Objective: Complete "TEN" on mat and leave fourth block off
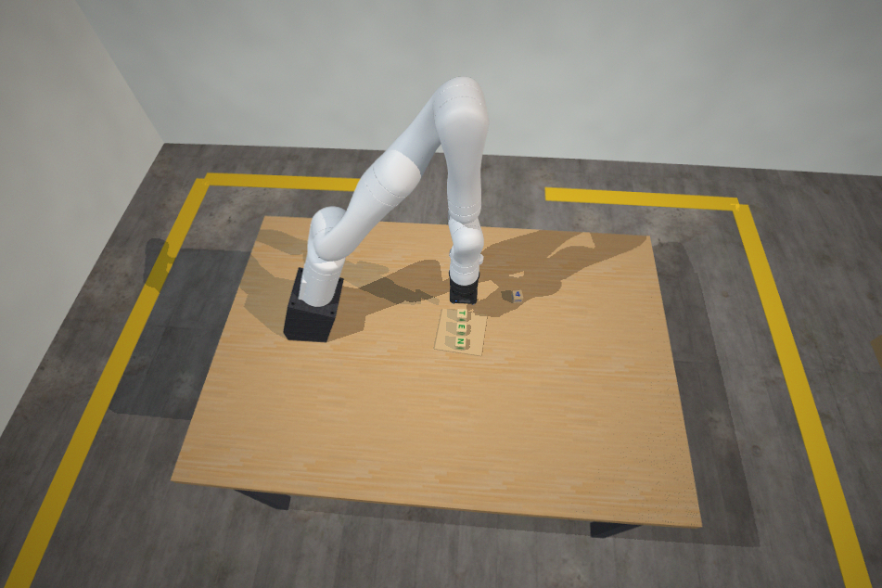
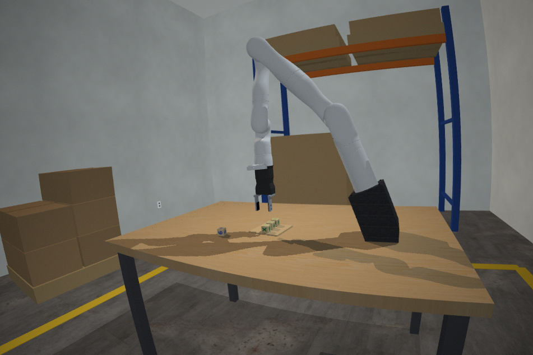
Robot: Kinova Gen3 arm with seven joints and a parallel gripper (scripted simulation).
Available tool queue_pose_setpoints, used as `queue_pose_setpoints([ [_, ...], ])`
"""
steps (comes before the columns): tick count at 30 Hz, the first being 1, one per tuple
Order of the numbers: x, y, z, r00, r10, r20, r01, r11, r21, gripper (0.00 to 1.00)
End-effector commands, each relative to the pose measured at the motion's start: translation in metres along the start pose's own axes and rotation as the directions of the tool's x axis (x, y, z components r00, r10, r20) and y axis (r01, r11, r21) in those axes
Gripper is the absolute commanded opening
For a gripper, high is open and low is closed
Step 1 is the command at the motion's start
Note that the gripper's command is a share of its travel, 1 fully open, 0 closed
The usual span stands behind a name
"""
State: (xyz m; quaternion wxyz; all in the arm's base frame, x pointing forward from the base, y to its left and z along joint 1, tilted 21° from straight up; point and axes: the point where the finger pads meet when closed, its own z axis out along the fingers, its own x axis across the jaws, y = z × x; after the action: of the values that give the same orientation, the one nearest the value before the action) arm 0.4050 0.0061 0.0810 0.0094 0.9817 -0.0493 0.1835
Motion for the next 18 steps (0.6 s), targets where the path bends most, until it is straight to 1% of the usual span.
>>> queue_pose_setpoints([
  [1,-0.001,0.001,-0.001,1.000,0.012,0.001,-0.012,1.000,-0.002,1.00],
  [8,-0.001,0.001,-0.001,1.000,0.012,0.002,-0.012,1.000,-0.002,1.00],
  [11,-0.002,0.001,-0.005,1.000,0.013,0.005,-0.013,1.000,-0.002,1.00],
  [14,-0.002,0.001,-0.011,1.000,0.013,0.005,-0.013,1.000,-0.001,1.00],
  [18,-0.001,0.001,-0.027,1.000,0.013,0.003,-0.013,1.000,-0.001,1.00],
])
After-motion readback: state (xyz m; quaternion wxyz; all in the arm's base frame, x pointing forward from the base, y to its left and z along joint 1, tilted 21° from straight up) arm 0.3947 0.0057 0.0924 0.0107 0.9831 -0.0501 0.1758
